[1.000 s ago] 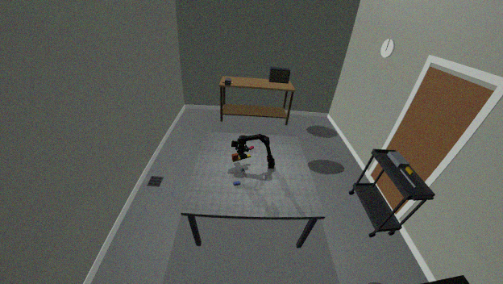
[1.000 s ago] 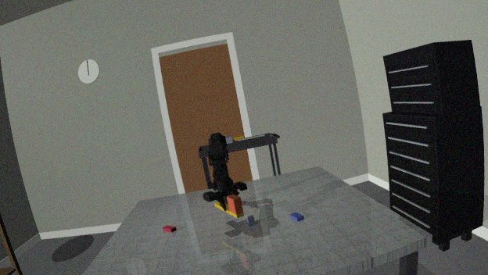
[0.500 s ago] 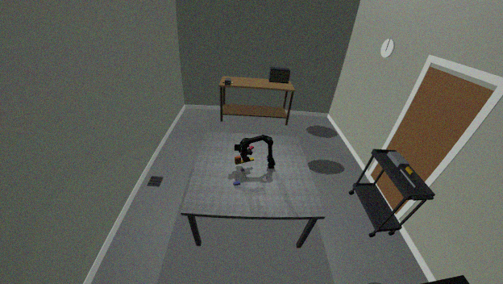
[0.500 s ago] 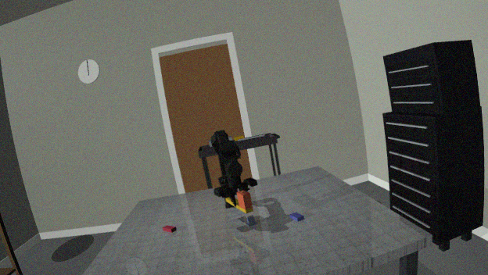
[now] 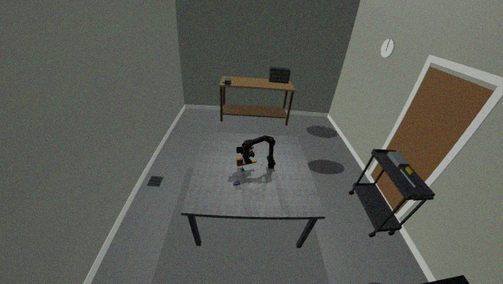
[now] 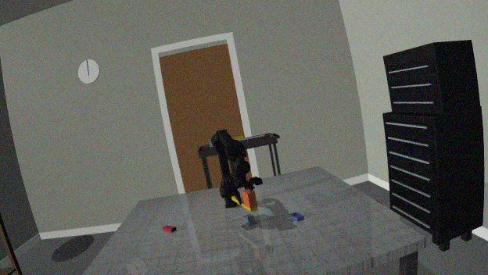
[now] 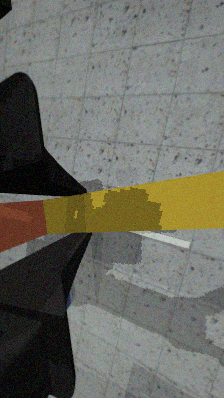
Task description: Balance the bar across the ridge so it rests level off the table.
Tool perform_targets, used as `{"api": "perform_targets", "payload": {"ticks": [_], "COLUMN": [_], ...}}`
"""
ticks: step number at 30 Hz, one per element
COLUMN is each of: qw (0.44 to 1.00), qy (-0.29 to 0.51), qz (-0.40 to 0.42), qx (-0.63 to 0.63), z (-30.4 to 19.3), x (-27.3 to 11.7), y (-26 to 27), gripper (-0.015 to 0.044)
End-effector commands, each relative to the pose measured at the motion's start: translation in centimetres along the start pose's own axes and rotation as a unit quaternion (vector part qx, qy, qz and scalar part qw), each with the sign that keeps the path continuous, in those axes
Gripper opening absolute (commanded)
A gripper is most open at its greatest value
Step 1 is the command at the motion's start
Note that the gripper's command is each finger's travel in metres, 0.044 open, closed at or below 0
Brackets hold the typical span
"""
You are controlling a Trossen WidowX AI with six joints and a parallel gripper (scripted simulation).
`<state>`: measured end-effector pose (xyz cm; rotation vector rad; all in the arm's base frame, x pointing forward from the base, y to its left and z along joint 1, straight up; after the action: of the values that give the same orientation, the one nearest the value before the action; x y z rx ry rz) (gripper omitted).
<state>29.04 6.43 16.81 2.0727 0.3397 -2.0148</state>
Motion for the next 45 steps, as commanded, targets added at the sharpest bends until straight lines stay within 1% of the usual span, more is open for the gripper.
{"api": "perform_targets", "payload": {"ticks": [1,22,45], "qw": [1.0,1.0,1.0], "qy": [0.002,0.002,0.002], "qz": [0.0,0.0,0.0], "qx": [0.002,0.002,0.002], "z": [0.0,0.0,0.0], "x": [0.4,3.7,3.9], "y": [-0.1,-0.1,-0.2], "gripper": [0.0,0.0,0.0]}}
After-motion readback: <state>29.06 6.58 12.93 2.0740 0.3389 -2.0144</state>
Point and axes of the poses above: the point midway between the two fingers, 35 mm back from their tips, its own x axis out along the fingers, its own y axis across the jaws, z = x × y, the point moved 3 cm from there along -x, back along the fingers
